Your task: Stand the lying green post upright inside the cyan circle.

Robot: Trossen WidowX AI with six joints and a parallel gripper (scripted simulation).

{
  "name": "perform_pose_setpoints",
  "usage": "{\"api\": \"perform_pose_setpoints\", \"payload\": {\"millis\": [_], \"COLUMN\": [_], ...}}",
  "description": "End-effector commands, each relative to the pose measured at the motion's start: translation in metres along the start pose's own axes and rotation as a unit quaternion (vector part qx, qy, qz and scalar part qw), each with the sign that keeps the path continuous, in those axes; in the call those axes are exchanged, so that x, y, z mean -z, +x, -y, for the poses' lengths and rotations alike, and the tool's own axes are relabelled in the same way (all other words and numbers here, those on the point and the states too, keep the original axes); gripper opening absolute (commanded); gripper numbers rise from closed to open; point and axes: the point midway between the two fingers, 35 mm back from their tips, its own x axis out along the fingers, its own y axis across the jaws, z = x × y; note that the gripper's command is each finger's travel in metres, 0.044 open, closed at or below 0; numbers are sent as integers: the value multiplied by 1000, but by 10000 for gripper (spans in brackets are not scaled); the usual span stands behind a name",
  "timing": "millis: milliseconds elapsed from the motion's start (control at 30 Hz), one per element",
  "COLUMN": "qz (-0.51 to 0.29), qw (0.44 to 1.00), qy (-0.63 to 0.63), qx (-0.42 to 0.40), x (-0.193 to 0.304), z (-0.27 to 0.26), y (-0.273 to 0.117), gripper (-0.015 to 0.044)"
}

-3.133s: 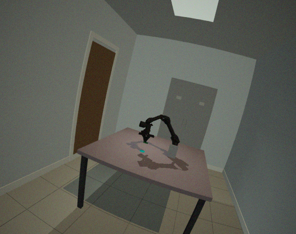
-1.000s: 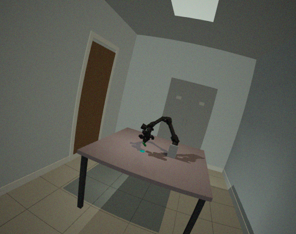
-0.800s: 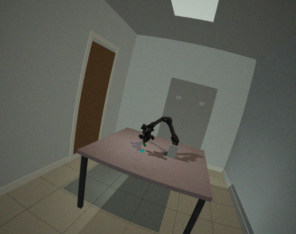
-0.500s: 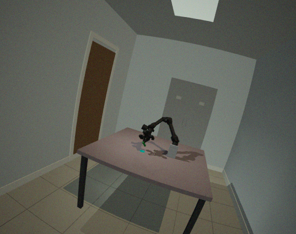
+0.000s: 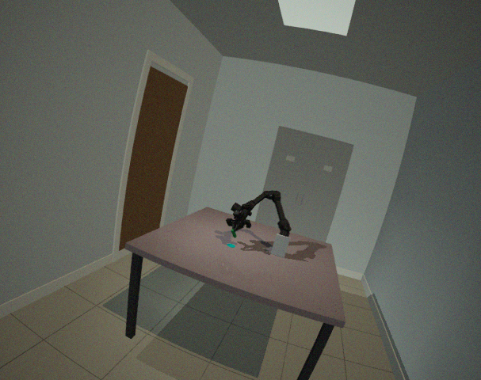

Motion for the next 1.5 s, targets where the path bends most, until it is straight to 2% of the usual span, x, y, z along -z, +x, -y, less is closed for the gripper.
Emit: {"api": "perform_pose_setpoints", "payload": {"millis": [0,1467], "qz": [15,171], "qw": [1000,983], "qy": [-5,-64], "qx": [-2,38], "x": [1,2], "z": [-3,-2], "y": [-1,-25], "gripper": [23,23]}}
